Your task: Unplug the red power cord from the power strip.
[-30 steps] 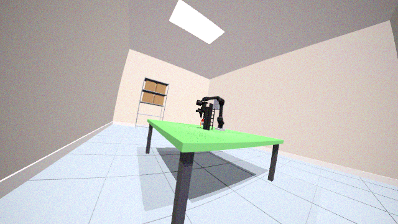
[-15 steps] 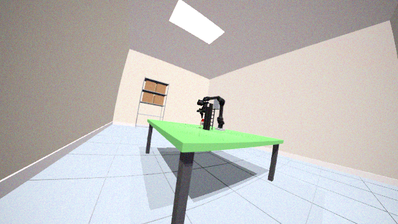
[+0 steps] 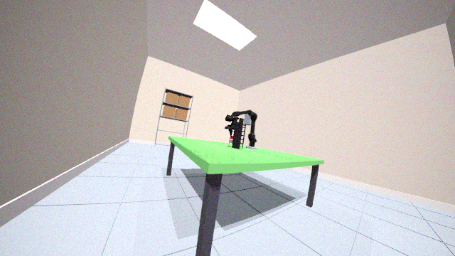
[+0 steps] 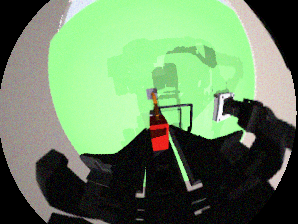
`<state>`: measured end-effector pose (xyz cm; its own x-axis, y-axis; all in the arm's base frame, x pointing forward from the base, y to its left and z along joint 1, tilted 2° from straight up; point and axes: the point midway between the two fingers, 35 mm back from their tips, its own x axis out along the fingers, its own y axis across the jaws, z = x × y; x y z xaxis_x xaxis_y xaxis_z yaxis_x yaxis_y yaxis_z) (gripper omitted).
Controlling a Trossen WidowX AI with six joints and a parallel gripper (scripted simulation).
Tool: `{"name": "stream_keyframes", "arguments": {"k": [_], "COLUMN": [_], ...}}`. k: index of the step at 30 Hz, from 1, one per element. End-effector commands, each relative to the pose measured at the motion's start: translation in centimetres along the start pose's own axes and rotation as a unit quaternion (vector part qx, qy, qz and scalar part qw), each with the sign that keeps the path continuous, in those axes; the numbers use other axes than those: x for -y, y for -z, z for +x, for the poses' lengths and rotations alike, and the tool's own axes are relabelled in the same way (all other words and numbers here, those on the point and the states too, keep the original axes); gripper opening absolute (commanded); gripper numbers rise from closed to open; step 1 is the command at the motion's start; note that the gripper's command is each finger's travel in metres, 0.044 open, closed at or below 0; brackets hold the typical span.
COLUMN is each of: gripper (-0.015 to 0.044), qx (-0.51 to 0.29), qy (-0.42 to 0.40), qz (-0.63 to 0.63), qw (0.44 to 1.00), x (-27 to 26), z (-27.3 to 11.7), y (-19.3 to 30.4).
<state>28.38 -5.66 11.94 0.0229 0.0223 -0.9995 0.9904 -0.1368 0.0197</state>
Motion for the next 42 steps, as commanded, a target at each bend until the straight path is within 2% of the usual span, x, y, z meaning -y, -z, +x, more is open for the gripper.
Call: {"name": "stream_keyframes", "arguments": {"k": [1, 3, 11, 42], "gripper": [0.0107, 0.0055, 0.0002, 0.0000], "qx": [0.000, 0.000, 0.000, 0.003], "qy": [0.000, 0.000, 0.000, 0.001], "qz": [0.000, 0.000, 0.000, 0.002], "qw": [1.000, 1.000, 1.000, 1.000], "x": [0.0, 0.0, 0.0, 0.0], "z": [0.0, 0.0, 0.0, -0.2], "y": [0.0, 0.0, 0.0, -4.6]}}
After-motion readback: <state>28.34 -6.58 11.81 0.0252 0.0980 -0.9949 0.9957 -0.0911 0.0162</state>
